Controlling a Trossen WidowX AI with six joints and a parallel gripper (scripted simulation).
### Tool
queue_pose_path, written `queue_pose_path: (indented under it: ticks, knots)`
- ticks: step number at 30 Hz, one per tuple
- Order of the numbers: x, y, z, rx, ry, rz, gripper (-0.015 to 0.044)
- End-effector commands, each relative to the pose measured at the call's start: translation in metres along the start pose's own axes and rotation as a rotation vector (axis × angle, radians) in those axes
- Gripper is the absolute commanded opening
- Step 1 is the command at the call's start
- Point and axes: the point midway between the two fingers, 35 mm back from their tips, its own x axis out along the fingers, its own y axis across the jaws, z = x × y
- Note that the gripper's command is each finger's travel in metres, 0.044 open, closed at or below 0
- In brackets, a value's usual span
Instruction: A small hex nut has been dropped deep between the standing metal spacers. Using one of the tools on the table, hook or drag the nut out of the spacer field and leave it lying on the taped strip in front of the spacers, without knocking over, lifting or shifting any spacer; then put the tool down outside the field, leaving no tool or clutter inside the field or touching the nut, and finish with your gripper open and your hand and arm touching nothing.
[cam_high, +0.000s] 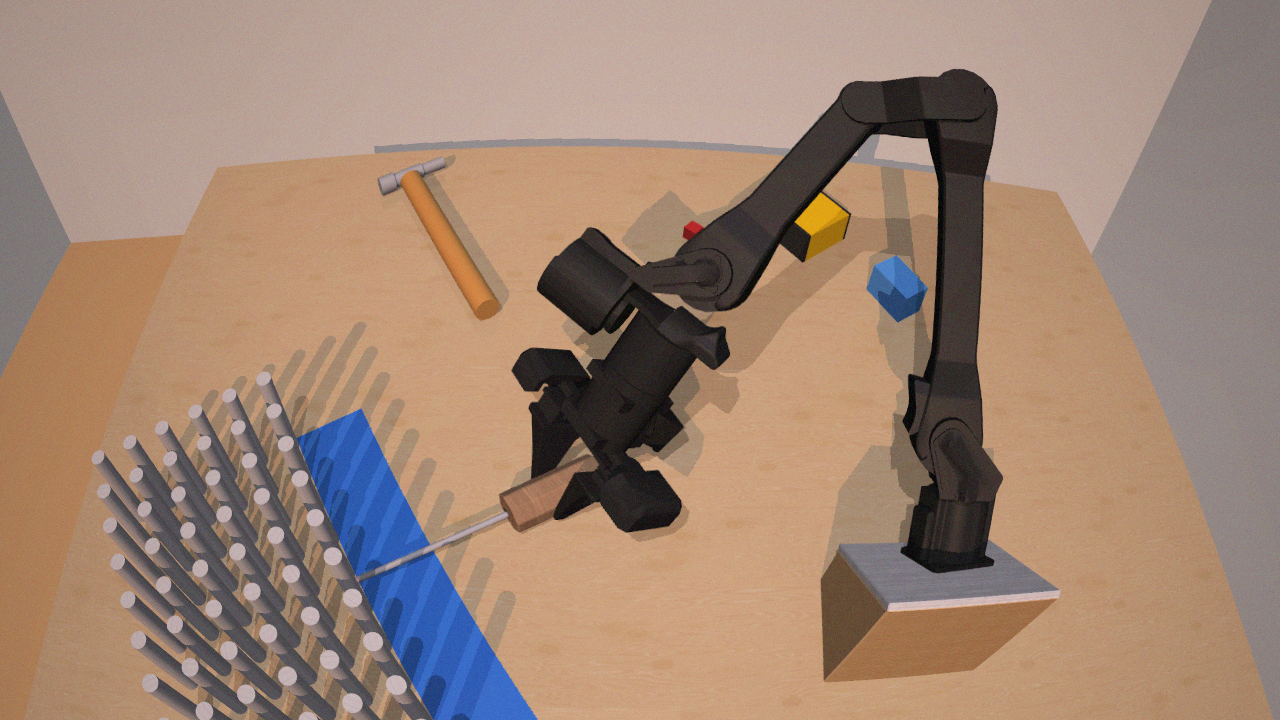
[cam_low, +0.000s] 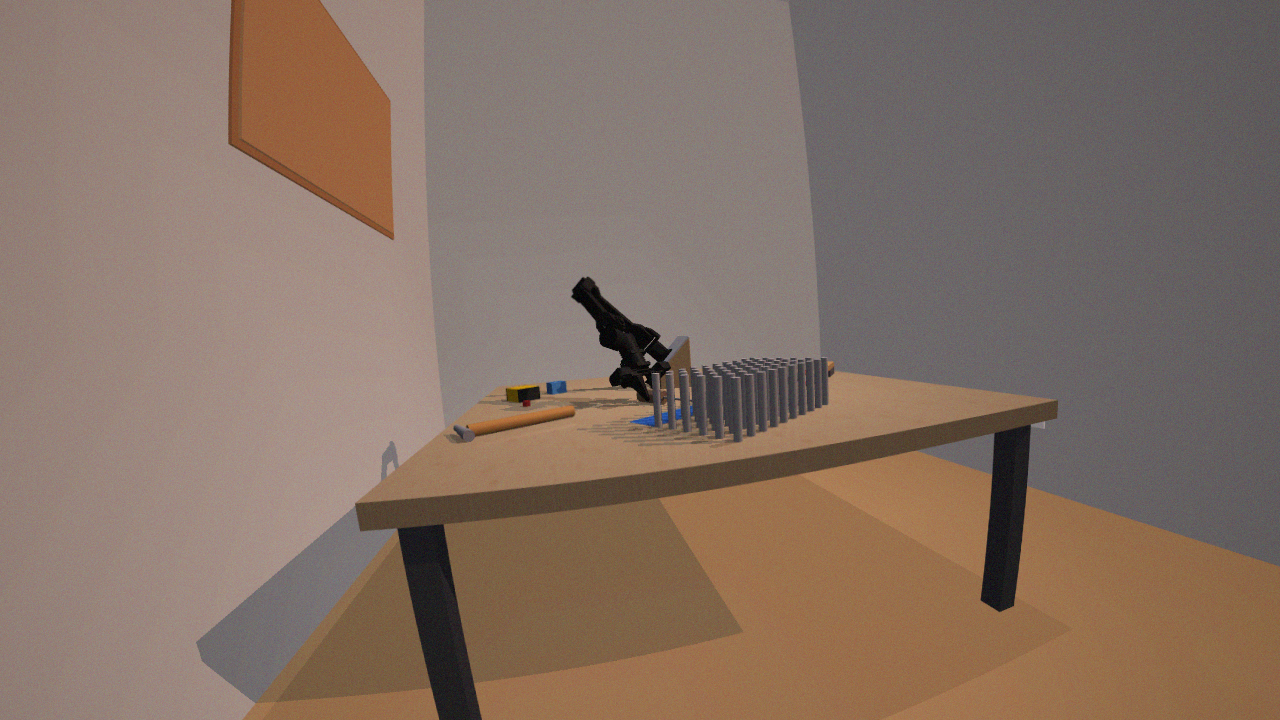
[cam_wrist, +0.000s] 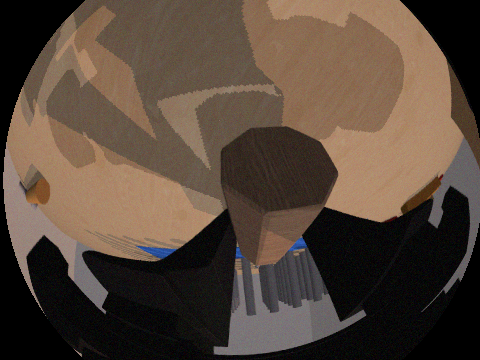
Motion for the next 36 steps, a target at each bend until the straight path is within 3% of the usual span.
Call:
queue_pose_path:
  ticks: [1,36]
  knots:
    - [-0.002,-0.001,0.002,-0.007,0.002,-0.003,0.0000]
    - [-0.014,-0.001,0.019,-0.007,0.001,-0.003,0.0000]
